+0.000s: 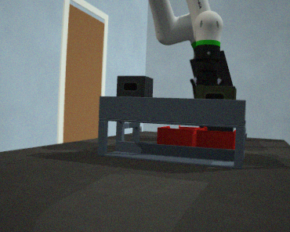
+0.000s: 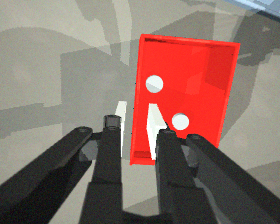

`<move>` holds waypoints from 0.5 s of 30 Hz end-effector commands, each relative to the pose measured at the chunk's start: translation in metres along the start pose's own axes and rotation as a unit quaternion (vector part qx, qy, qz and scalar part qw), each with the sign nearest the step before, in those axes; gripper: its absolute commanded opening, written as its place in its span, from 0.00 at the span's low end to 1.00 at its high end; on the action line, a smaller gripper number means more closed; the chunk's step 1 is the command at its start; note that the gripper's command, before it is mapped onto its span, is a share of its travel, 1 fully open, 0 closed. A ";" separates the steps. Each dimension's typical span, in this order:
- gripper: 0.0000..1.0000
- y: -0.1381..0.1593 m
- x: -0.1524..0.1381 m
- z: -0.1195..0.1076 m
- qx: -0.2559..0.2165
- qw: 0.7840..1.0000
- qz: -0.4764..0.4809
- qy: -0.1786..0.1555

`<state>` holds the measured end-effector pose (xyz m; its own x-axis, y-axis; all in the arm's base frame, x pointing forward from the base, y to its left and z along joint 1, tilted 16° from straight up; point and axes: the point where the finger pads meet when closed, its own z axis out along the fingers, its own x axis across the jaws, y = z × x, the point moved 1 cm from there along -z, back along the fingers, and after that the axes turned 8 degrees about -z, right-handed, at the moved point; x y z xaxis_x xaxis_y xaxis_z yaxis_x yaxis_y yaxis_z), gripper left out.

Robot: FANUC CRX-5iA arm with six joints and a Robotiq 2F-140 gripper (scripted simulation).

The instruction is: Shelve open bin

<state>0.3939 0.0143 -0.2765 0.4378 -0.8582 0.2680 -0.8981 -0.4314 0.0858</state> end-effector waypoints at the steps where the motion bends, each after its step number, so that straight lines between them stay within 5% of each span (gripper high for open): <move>1: 0.15 0.000 0.000 0.001 0.000 1.000 0.000 0.000; 15: 0.15 0.000 0.000 0.011 0.000 1.000 0.000 0.000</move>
<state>0.3943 0.0116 -0.2856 0.4379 -0.8582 0.2679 -0.8981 -0.4312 0.0869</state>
